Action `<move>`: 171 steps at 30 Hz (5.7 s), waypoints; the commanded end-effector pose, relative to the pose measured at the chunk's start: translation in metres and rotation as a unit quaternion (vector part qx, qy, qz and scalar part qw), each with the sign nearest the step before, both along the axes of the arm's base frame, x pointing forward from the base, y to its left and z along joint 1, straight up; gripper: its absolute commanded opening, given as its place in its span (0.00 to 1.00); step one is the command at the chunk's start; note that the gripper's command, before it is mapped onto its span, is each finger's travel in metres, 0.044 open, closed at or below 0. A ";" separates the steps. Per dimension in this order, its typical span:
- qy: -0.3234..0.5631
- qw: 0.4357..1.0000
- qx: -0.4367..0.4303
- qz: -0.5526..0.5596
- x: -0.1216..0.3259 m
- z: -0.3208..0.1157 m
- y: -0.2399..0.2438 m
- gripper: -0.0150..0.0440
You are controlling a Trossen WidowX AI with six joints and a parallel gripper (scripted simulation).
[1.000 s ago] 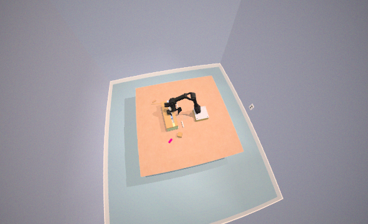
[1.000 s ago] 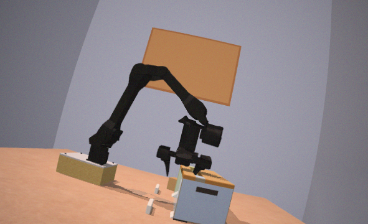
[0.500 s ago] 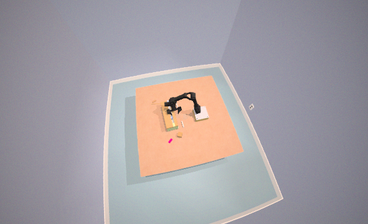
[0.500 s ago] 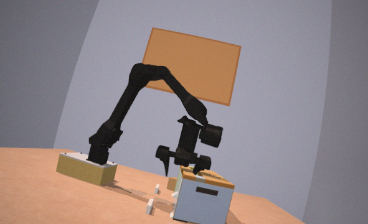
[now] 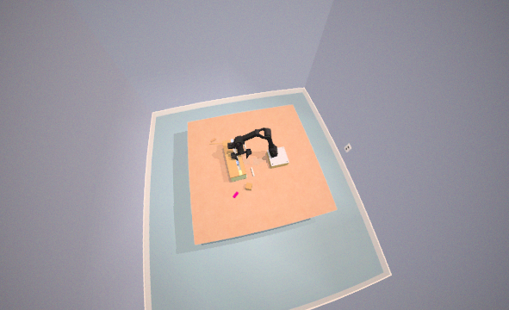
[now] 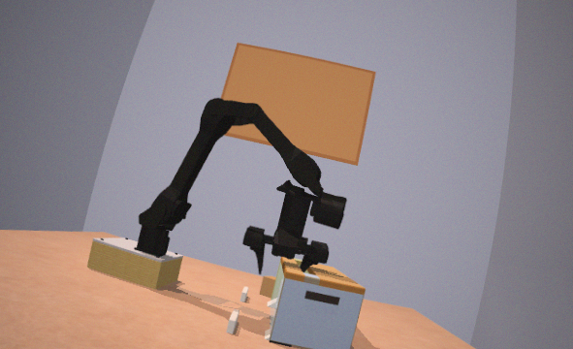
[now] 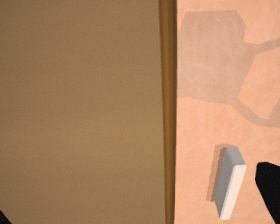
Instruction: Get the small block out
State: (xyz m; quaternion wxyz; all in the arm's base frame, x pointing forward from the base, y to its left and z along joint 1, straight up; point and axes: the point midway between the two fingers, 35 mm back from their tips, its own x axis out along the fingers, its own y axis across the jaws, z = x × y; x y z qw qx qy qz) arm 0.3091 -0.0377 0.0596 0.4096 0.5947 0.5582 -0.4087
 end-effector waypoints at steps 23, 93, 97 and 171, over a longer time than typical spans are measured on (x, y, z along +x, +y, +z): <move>-0.001 1.000 0.002 0.000 0.000 0.000 0.004 0.93; -0.001 1.000 0.004 0.000 0.002 0.000 0.050 0.93; -0.001 1.000 0.004 0.000 0.002 0.000 0.054 0.93; -0.240 0.427 -0.161 0.857 -0.015 0.066 0.120 0.74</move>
